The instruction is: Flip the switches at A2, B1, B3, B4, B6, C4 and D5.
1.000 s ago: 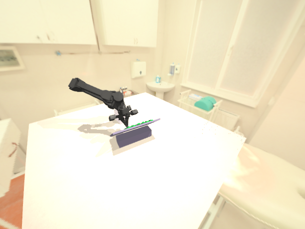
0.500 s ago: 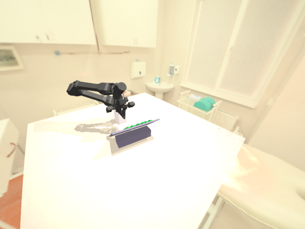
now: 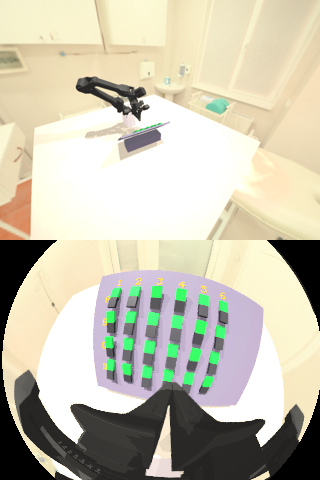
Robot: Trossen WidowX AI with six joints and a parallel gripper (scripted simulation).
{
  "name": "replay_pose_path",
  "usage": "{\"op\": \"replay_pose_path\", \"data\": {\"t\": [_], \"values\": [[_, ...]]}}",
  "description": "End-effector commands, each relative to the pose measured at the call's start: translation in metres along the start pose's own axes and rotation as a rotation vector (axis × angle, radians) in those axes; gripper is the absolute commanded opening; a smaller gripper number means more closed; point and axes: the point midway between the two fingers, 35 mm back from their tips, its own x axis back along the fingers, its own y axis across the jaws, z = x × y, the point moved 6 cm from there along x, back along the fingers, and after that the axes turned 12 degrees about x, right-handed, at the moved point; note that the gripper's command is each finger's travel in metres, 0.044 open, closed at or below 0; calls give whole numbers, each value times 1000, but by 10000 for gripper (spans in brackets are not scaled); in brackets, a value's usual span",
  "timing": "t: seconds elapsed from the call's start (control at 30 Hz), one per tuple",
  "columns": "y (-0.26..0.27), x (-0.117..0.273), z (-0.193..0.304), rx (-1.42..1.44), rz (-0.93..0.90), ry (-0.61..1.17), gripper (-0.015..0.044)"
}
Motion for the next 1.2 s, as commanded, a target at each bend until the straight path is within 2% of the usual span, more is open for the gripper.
{"op": "replay_pose_path", "data": {"t": [0.0,0.2,1.17], "values": [[5,-7,3,-13,1,-9,0],[3,-33,5,-13,14,-32,0],[2,-59,5,-12,17,-34,0]]}}
